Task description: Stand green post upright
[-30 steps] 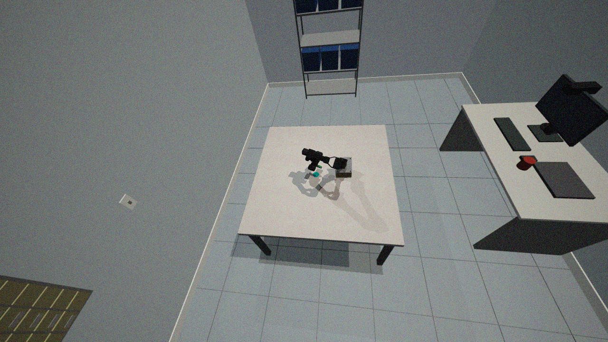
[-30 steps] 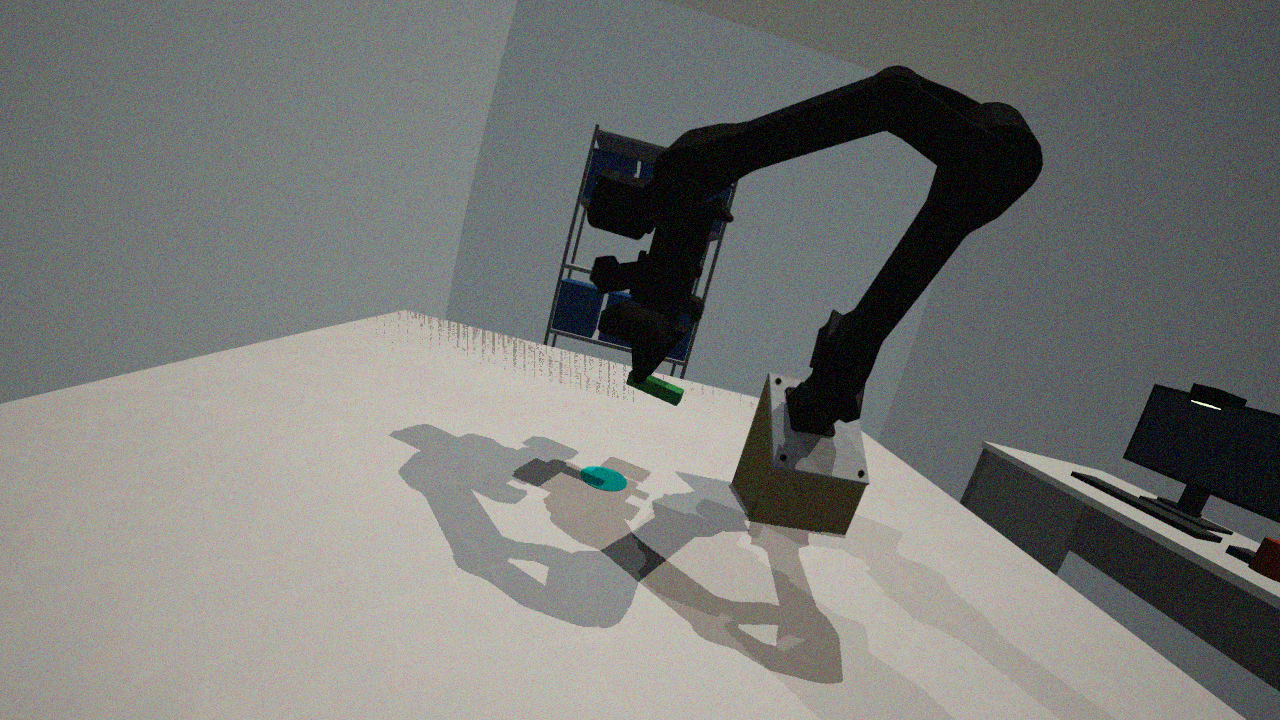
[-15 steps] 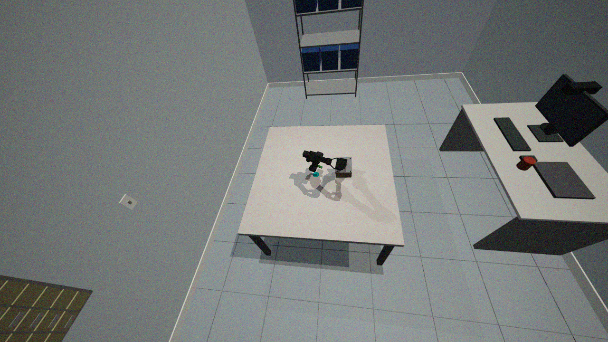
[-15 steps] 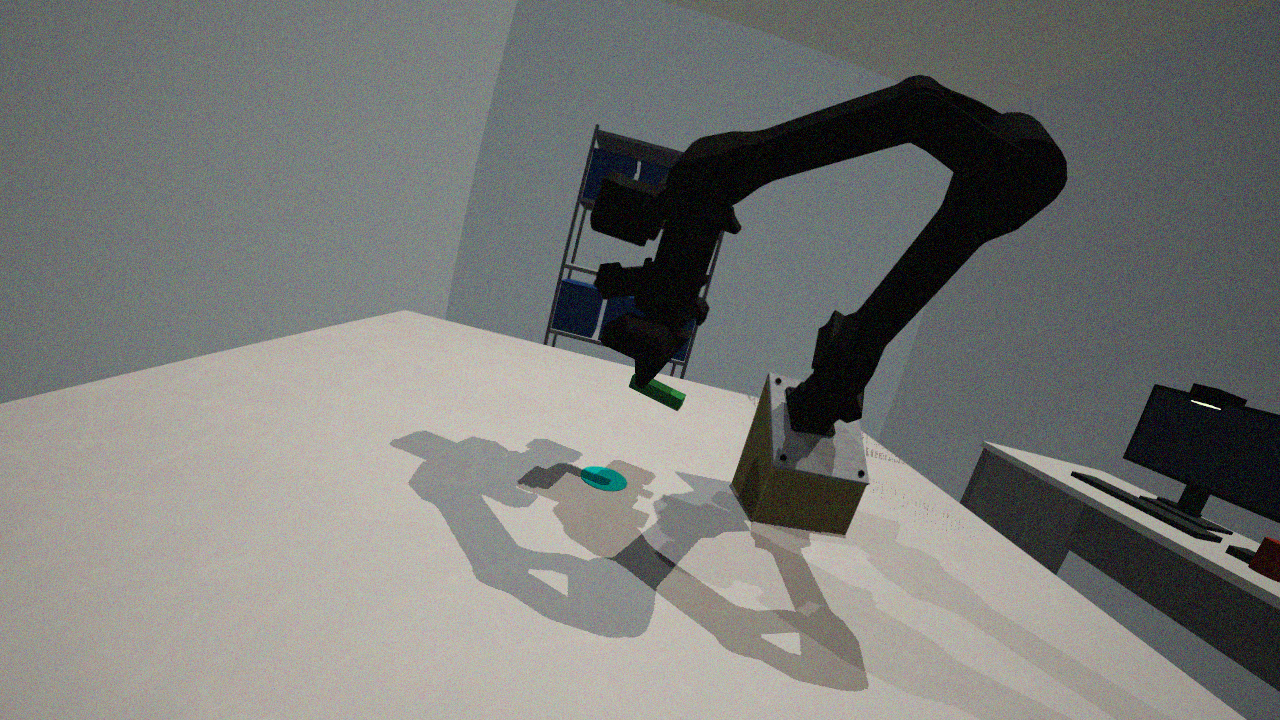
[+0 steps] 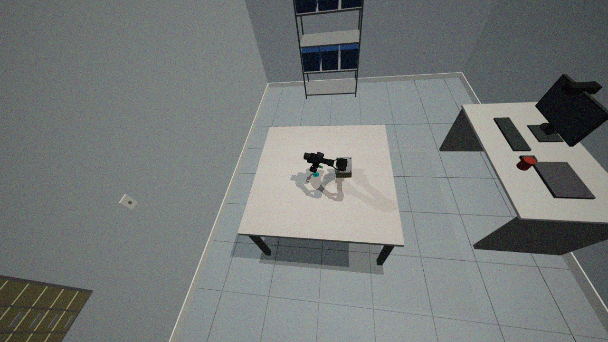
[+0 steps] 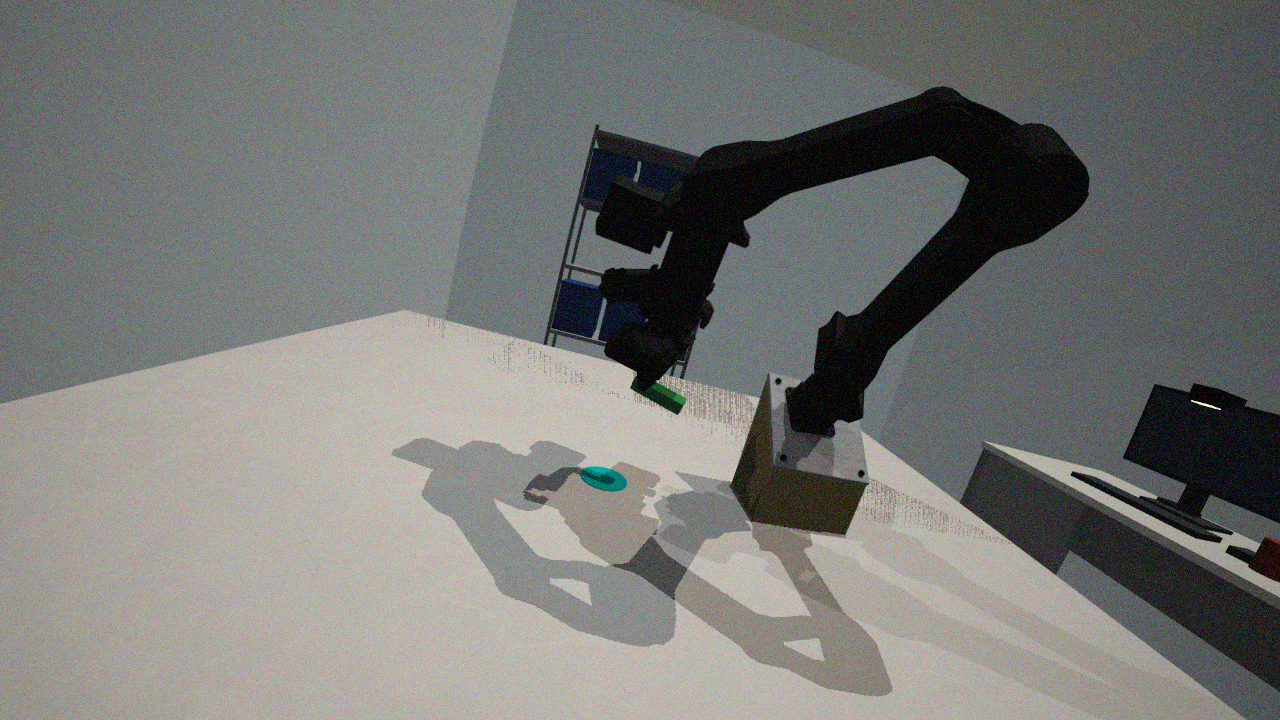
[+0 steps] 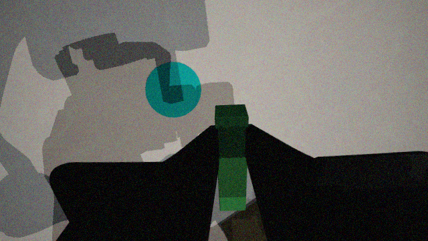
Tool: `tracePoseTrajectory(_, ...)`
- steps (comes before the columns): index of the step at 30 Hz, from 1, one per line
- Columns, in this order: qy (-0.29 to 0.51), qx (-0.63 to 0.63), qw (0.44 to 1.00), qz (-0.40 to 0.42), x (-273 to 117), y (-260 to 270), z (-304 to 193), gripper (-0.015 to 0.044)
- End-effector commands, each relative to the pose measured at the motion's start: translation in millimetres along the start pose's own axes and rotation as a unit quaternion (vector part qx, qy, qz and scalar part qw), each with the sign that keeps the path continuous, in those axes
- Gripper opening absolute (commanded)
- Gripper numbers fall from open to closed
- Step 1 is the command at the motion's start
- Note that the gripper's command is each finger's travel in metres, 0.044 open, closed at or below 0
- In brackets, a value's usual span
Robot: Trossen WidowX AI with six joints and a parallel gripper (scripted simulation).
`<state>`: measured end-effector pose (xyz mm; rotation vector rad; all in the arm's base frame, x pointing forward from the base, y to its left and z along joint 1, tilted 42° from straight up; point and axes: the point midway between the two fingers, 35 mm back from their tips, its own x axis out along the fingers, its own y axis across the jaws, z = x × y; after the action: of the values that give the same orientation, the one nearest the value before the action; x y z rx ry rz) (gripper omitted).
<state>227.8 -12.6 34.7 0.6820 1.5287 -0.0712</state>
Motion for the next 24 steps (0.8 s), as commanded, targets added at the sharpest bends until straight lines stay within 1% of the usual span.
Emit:
tracePoseTrajectory(1,-0.012,0.000,1.000,-0.010,0.1,-0.8,-0.3,0.0022)
tracePoseTrajectory(24,-0.069,0.002,0.996,-0.050,3.7,-2.1,-3.8,0.0022)
